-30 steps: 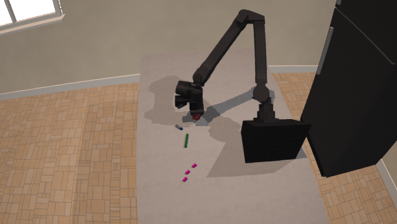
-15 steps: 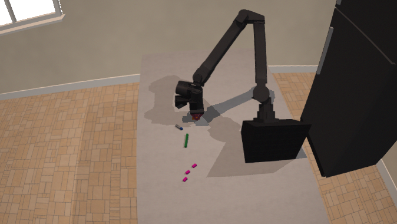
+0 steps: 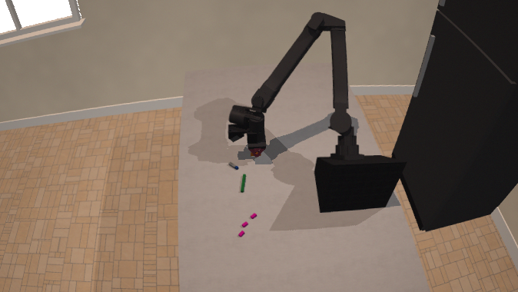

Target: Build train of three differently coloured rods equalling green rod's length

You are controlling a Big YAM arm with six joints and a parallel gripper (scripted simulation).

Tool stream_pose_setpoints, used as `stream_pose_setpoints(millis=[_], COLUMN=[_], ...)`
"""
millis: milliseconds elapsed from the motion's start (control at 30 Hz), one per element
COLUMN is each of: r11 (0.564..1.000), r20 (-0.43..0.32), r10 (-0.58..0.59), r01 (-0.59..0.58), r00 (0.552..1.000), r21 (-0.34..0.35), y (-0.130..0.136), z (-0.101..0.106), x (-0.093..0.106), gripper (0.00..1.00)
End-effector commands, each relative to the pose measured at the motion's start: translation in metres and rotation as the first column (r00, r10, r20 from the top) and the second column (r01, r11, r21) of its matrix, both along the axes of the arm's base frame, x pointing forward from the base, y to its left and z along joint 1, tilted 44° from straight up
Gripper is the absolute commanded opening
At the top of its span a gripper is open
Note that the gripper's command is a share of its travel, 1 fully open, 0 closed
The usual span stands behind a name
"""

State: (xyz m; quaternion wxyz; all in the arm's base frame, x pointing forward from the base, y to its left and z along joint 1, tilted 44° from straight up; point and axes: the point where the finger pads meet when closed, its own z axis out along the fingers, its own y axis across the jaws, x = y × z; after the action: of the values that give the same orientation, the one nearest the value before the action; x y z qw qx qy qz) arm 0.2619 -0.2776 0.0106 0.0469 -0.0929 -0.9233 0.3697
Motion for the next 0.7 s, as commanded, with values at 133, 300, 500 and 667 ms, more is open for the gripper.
stream_pose_setpoints(millis=[133, 300, 500, 667], r11=[1.0, 1.0, 1.0, 1.0], r20=[0.005, 0.005, 0.005, 0.005], r10=[0.005, 0.005, 0.005, 0.005], r01=[-0.005, -0.005, -0.005, -0.005], r00=[1.0, 1.0, 1.0, 1.0], r21=[-0.002, -0.002, -0.002, -0.002], y=[-0.004, -0.004, -0.004, -0.004], z=[0.0025, 0.0025, 0.0025, 0.0025], x=[0.0033, 0.0033, 0.0033, 0.0033], gripper=[0.04, 0.04, 0.04, 0.04])
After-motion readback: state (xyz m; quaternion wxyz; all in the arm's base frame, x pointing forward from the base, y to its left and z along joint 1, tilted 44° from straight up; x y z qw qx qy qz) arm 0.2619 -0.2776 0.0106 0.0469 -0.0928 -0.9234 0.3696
